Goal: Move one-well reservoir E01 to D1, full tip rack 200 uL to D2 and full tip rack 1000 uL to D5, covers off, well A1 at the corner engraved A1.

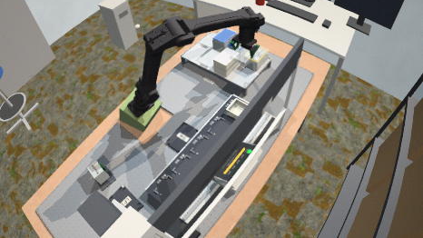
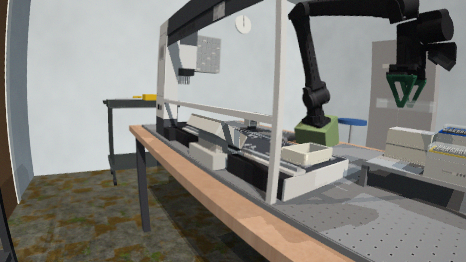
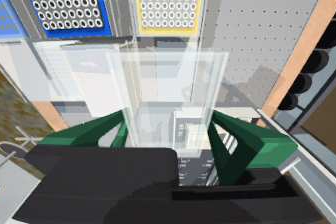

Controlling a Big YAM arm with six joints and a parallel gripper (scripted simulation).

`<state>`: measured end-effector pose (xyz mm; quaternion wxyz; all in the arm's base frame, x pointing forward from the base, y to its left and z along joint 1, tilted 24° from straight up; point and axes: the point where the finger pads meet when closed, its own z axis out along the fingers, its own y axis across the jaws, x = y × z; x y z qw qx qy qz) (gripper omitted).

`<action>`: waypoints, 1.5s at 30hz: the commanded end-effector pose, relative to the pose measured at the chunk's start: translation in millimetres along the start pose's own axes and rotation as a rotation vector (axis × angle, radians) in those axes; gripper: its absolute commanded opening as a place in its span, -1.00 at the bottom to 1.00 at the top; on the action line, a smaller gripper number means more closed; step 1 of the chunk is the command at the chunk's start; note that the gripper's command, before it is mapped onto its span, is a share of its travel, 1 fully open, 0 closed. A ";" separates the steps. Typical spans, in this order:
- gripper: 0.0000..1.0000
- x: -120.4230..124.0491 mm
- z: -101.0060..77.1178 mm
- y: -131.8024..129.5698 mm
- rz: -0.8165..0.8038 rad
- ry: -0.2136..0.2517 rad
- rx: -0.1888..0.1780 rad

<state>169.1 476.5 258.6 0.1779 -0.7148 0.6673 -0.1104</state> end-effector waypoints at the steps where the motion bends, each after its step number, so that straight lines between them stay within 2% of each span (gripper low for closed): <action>1: -1.00 -10.2 -19.3 -7.5 0.018 -0.047 0.015; 44: -1.00 -11.0 -19.3 -7.5 0.018 -0.047 0.015; 45: -1.00 -22.4 -21.6 -6.8 0.024 -0.059 0.018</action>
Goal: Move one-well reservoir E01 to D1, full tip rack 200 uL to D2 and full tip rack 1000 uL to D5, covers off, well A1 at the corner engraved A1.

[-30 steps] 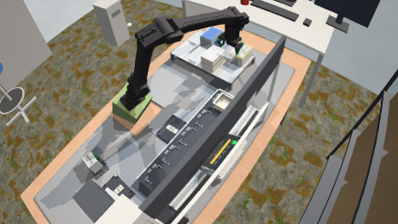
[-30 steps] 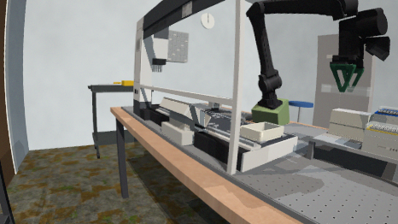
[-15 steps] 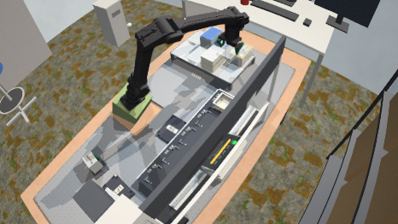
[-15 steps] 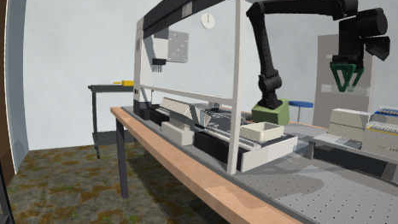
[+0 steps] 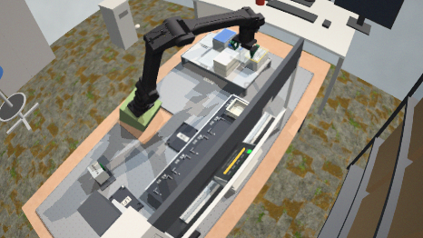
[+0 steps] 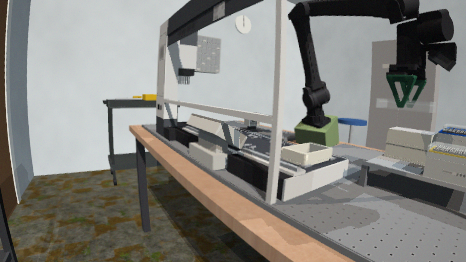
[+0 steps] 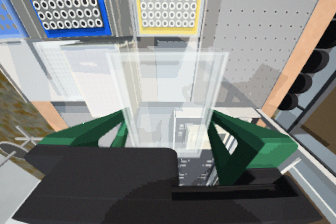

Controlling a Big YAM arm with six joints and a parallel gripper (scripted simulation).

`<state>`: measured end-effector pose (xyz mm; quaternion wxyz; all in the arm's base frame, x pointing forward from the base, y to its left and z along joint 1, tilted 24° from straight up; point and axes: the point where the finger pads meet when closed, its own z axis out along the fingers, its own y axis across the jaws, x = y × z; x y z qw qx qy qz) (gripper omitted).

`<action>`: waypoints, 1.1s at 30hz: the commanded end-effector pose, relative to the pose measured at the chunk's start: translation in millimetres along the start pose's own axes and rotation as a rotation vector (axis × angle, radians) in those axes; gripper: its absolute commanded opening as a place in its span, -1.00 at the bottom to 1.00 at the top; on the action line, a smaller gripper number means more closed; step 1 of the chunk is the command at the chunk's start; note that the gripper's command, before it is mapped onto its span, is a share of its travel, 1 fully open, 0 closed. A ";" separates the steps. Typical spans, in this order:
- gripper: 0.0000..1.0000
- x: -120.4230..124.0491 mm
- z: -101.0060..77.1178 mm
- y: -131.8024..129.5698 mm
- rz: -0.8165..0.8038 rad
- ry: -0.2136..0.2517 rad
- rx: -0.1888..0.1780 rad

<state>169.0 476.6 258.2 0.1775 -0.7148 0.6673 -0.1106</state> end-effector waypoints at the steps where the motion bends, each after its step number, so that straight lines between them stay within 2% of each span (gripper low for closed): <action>1: -1.00 -11.0 -19.7 -7.7 0.018 -0.048 0.015; 5: -1.00 -11.0 -19.7 -7.7 0.018 -0.048 0.015; 6: -1.00 -19.4 -13.3 -6.5 0.027 -0.052 0.017; 8: -1.00 -6.3 6.0 -2.6 0.020 -0.013 0.006; 12: -1.00 -4.8 13.9 -5.3 0.008 -0.010 0.006; 14: -1.00 -4.8 13.9 -5.3 0.008 -0.010 0.006; 15: -1.00 -24.8 -8.0 -9.0 0.008 -0.068 0.021; 17: -1.00 -16.3 -2.2 -10.9 0.015 -0.059 0.019; 18: -1.00 -6.3 8.6 -8.4 0.014 -0.035 0.013; 21: -1.00 -5.0 25.6 -5.2 0.008 -0.011 0.004; 24: -1.00 -11.6 23.7 -5.8 0.006 -0.028 0.009; 28: -1.00 -4.9 37.3 -5.3 0.008 -0.011 0.005; 31: -1.00 -9.6 33.7 -9.3 0.013 -0.024 0.010; 32: -1.00 -13.5 19.9 -9.0 0.012 -0.055 0.018; 33: -1.00 -6.8 32.3 -2.8 0.002 -0.030 0.009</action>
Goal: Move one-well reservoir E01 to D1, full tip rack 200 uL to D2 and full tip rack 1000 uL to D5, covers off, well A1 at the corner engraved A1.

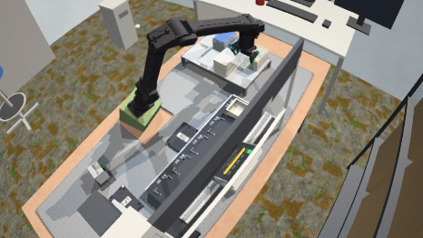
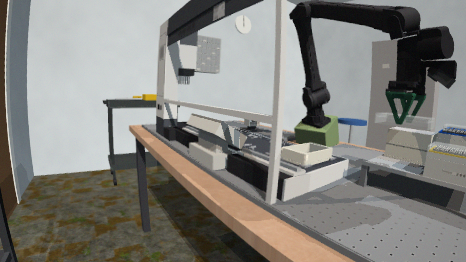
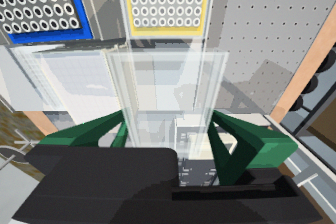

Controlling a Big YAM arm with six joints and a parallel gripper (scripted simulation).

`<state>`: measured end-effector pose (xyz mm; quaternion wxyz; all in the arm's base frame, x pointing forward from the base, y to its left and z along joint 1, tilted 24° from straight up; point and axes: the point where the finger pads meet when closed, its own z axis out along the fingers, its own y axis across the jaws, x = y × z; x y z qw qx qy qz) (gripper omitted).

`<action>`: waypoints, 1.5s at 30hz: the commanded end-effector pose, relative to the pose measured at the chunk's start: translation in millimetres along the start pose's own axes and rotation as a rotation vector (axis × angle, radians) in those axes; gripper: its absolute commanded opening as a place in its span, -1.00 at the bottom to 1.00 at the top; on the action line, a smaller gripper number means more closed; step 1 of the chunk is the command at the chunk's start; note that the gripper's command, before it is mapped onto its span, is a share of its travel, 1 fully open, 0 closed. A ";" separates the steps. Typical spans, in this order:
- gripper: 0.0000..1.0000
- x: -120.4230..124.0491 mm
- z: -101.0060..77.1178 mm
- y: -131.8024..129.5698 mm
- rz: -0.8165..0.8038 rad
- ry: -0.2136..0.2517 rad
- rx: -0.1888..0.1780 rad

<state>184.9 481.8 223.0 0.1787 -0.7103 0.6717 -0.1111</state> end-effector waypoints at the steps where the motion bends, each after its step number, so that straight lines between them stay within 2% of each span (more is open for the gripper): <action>1: -1.00 -5.5 -0.5 -2.1 -0.010 -0.024 0.003; 2: -1.00 -4.4 6.3 -3.3 -0.007 -0.013 0.001; 5: -1.00 -8.6 6.6 -8.7 0.001 -0.026 0.007; 7: -1.00 -4.3 14.7 -3.6 -0.007 -0.013 0.001; 9: -1.00 -6.2 16.6 0.3 -0.015 -0.017 0.000; 11: -1.00 -10.9 14.6 -7.7 -0.002 -0.031 0.008; 13: -1.00 -3.5 24.4 -5.1 -0.004 -0.013 0.002; 15: -1.00 -3.5 24.4 -5.1 -0.004 -0.013 0.002; 16: -1.00 -18.8 4.9 -13.1 0.005 -0.064 0.019; 19: -1.00 -4.3 31.5 -3.4 -0.007 -0.013 0.001; 23: -1.00 -8.8 33.3 -9.0 0.001 -0.026 0.007; 27: -1.00 -6.3 43.3 1.0 -0.016 -0.017 0.000; 29: -1.00 -10.8 41.7 -9.1 0.001 -0.030 0.009; 30: -1.00 -7.3 46.7 -7.7 -0.001 -0.022 0.006; 32: -1.00 -7.3 46.7 -7.7 -0.001 -0.022 0.006; 33: -1.00 -5.1 37.2 -6.2 -0.002 -0.040 0.011; 38: -1.00 -3.1 60.5 -4.6 -0.005 -0.011 0.002; 42: -1.00 -9.7 61.6 -4.4 -0.008 -0.026 0.006; 45: -1.00 -4.3 71.4 -2.0 -0.010 -0.014 0.001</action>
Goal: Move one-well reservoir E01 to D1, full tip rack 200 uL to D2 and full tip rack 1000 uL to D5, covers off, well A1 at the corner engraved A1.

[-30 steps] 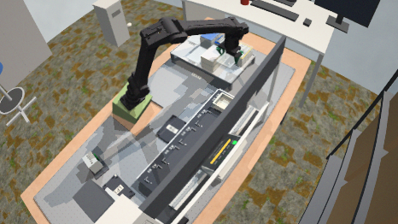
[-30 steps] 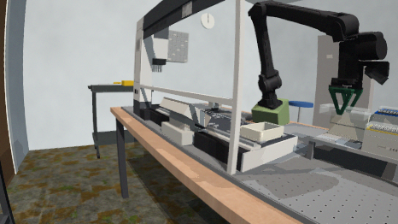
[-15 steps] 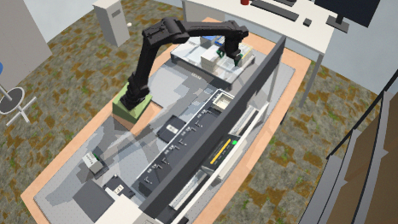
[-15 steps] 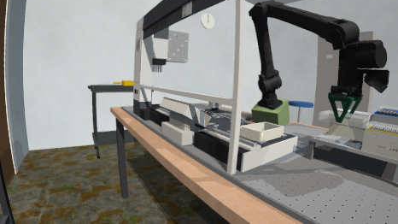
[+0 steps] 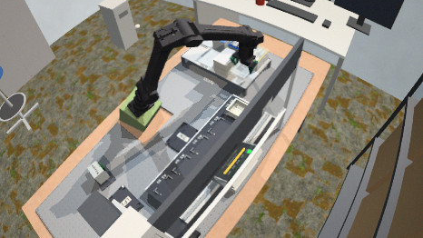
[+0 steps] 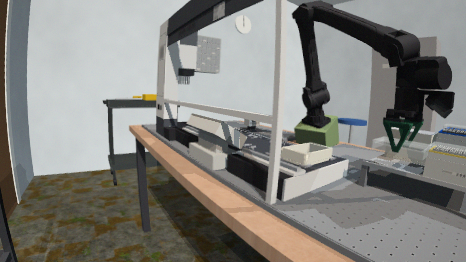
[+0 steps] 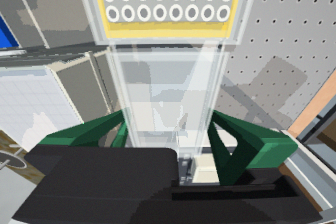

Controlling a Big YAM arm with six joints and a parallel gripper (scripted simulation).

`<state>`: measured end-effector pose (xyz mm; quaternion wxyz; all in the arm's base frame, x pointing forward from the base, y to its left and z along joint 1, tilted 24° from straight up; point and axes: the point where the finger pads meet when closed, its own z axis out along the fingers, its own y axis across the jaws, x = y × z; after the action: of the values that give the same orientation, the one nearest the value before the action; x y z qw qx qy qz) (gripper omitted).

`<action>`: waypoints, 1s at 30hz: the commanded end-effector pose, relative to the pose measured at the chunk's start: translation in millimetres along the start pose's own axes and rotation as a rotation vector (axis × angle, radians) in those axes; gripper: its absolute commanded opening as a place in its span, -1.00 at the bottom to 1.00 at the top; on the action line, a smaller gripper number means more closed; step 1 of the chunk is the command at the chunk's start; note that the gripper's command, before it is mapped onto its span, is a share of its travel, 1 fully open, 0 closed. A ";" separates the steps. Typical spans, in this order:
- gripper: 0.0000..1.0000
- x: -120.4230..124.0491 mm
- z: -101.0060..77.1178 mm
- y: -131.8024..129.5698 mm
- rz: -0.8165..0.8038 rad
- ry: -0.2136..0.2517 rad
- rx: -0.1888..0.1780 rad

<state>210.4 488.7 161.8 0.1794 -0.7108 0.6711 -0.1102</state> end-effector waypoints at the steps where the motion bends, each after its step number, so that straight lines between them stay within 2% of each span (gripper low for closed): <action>1: -1.00 -7.8 3.0 -9.4 0.001 -0.021 0.007; 4: -1.00 -10.0 2.7 -11.2 0.003 -0.026 0.010; 5: -1.00 -9.7 -5.0 -7.4 -0.004 -0.041 0.013; 9: -1.00 -2.7 17.4 -5.5 -0.004 -0.009 0.002; 12: -1.00 -8.0 17.9 -9.8 0.001 -0.021 0.008; 15: -1.00 -5.6 25.4 -0.1 -0.015 -0.013 0.001; 16: -1.00 -7.3 25.6 -0.8 -0.014 -0.017 0.002; 17: -1.00 -16.7 17.7 -7.0 -0.007 -0.039 0.012; 18: -1.00 -13.5 8.6 -9.0 0.005 -0.043 0.015; 30: -1.00 -13.6 8.6 -9.4 0.005 -0.043 0.015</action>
<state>220.4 490.8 137.9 0.1774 -0.7112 0.6710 -0.1112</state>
